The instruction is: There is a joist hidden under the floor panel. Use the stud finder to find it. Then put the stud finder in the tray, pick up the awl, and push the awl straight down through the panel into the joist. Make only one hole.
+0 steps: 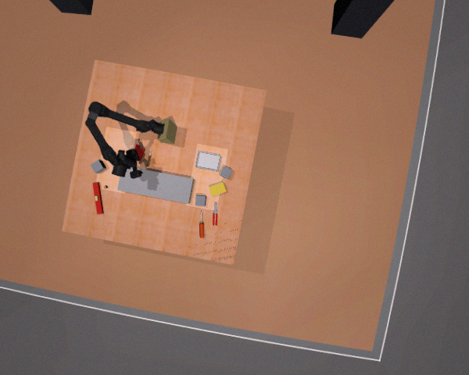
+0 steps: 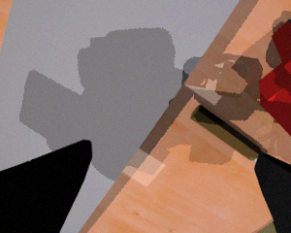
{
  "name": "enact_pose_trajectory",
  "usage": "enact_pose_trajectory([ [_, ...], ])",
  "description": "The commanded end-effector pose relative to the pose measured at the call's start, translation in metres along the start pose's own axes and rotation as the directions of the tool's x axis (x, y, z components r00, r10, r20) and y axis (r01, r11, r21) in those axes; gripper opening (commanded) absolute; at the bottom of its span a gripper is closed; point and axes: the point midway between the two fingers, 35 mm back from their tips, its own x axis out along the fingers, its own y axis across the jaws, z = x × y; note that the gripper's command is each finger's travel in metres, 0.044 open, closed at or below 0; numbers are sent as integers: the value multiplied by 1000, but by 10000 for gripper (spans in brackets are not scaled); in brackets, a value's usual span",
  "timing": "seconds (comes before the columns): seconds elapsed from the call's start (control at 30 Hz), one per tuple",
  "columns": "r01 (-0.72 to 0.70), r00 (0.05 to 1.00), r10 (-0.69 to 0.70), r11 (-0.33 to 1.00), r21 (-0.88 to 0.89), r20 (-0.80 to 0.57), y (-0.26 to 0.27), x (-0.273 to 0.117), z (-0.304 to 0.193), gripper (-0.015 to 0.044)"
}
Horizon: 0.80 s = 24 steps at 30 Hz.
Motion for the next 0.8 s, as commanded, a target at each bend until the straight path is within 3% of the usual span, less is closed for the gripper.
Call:
enact_pose_trajectory([
  [0.0,110,981,-165,902,417,99,-75,9,8,440],
  [0.13,115,968,-216,834,540,128,-98,10,9,440],
  [0.77,115,968,-216,834,539,128,-97,11,3,440],
])
